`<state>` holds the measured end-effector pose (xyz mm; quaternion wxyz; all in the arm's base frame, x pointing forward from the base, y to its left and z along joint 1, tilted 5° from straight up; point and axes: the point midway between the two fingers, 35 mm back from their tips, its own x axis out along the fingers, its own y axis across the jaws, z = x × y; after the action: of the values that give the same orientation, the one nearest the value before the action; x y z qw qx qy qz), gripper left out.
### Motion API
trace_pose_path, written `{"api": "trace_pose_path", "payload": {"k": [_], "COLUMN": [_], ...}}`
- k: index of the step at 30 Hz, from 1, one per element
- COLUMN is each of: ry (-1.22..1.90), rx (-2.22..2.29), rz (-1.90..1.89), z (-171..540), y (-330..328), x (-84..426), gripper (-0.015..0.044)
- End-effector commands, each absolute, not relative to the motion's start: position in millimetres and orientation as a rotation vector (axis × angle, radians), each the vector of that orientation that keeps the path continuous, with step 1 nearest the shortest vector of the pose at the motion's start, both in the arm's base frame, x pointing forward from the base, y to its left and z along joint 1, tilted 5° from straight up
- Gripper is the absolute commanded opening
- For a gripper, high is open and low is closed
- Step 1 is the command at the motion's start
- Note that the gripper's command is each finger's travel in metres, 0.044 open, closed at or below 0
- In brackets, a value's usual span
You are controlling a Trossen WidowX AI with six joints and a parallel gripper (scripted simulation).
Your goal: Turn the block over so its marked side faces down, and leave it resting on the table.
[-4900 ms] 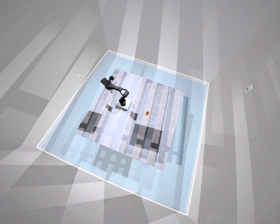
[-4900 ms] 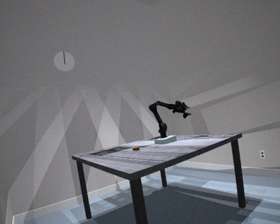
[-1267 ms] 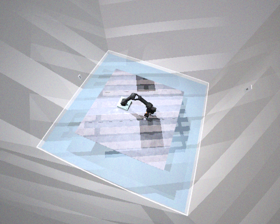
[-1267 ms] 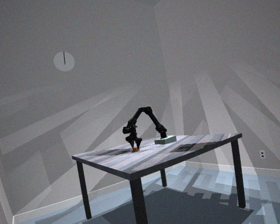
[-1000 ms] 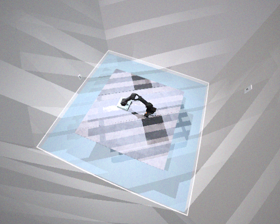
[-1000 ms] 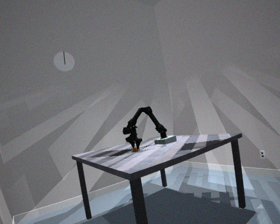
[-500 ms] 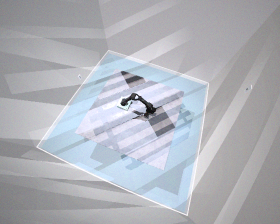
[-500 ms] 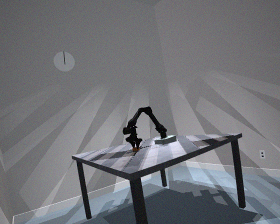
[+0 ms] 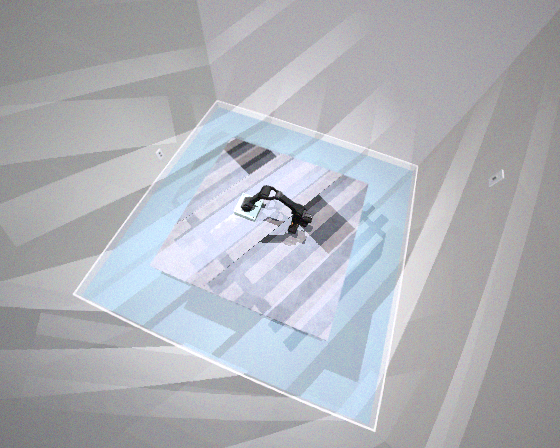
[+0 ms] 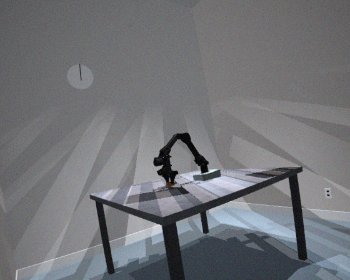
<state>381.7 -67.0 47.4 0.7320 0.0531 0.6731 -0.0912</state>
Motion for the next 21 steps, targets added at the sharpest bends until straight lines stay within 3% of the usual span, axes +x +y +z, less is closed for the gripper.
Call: {"api": "trace_pose_path", "payload": {"k": [1, 21], "ry": [1.464, 1.185], "rx": [0.120, 0.090], "rz": [-0.203, -0.210], "z": [58.0, 48.6], "y": [-66.9, -67.8], "x": [384.3, 388.8], "gripper": [0.0000, 0.0000]}}
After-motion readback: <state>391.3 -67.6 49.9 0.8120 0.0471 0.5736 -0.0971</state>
